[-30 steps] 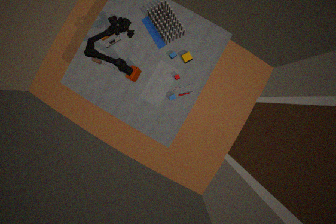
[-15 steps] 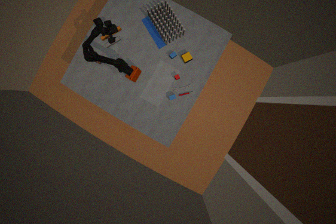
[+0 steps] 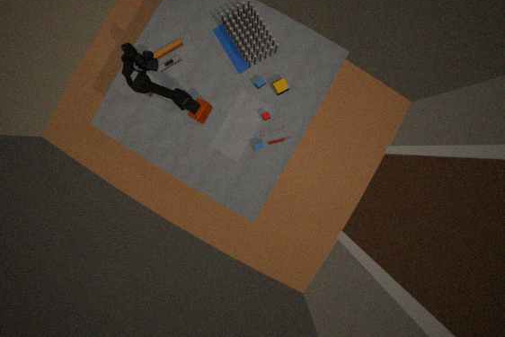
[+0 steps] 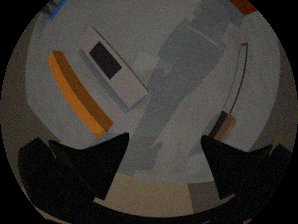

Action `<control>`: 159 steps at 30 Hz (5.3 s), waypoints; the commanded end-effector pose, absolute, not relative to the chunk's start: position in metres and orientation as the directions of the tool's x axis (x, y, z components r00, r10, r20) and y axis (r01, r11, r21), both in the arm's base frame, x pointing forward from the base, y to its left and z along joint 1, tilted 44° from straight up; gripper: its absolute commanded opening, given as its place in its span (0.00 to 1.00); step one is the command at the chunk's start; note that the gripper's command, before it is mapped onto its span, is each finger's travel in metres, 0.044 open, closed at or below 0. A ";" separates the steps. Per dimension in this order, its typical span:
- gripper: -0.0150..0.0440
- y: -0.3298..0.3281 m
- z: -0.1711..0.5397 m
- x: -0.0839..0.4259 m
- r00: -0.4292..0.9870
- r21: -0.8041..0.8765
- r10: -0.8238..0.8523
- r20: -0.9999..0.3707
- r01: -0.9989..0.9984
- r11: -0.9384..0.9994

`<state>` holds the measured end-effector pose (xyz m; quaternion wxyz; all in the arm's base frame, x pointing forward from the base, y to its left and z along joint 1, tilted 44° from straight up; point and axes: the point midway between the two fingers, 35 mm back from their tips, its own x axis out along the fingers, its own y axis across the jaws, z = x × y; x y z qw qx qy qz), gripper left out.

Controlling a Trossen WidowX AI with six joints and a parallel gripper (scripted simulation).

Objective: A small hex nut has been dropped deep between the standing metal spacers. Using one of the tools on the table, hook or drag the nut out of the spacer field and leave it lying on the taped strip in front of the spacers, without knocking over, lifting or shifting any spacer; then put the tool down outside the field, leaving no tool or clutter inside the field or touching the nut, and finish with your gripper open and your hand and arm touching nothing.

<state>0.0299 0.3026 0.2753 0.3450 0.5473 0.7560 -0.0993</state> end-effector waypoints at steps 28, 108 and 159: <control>0.91 0.260 0.286 -0.080 -0.469 -0.230 0.588 -0.659 0.870 0.436; 0.25 0.268 0.278 -0.079 -0.468 -0.226 0.588 -0.660 0.870 0.438; 0.25 0.299 0.287 0.022 -0.141 0.607 0.796 -0.589 0.573 0.551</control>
